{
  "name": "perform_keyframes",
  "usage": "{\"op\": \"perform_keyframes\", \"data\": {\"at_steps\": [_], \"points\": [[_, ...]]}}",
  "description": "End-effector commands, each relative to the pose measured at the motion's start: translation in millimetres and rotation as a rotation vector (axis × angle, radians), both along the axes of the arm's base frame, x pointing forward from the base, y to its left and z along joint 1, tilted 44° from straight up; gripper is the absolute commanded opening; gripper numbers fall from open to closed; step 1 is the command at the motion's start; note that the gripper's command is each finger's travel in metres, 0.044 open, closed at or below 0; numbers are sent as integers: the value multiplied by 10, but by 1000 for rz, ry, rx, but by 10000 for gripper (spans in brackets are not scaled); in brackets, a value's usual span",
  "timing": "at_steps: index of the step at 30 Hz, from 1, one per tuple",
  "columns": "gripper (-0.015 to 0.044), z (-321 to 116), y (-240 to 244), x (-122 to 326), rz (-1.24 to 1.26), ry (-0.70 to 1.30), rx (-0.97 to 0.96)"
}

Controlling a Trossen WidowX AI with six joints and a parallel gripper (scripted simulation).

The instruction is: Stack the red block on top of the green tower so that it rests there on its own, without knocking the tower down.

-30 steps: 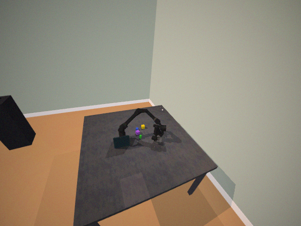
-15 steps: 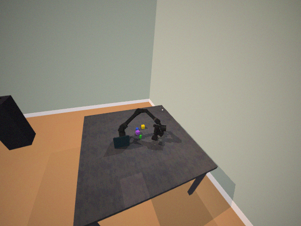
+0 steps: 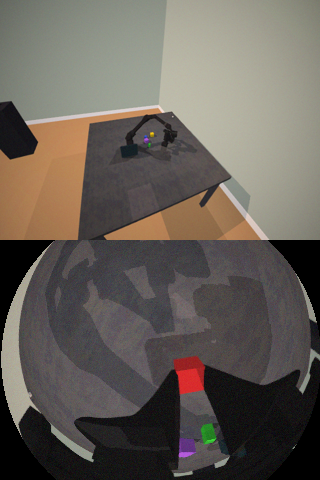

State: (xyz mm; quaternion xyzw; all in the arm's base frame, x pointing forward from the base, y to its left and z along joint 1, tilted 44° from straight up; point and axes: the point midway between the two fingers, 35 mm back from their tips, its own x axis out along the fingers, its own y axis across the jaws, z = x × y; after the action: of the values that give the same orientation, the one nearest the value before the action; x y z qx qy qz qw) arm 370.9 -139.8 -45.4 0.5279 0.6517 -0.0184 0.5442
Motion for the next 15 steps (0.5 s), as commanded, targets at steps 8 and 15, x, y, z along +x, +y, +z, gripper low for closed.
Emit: {"op": "perform_keyframes", "data": {"at_steps": [8,15], "points": [[0,416,-357,-71,4,-8,-11],[0,584,-509,-108,4,-7,-12]]}}
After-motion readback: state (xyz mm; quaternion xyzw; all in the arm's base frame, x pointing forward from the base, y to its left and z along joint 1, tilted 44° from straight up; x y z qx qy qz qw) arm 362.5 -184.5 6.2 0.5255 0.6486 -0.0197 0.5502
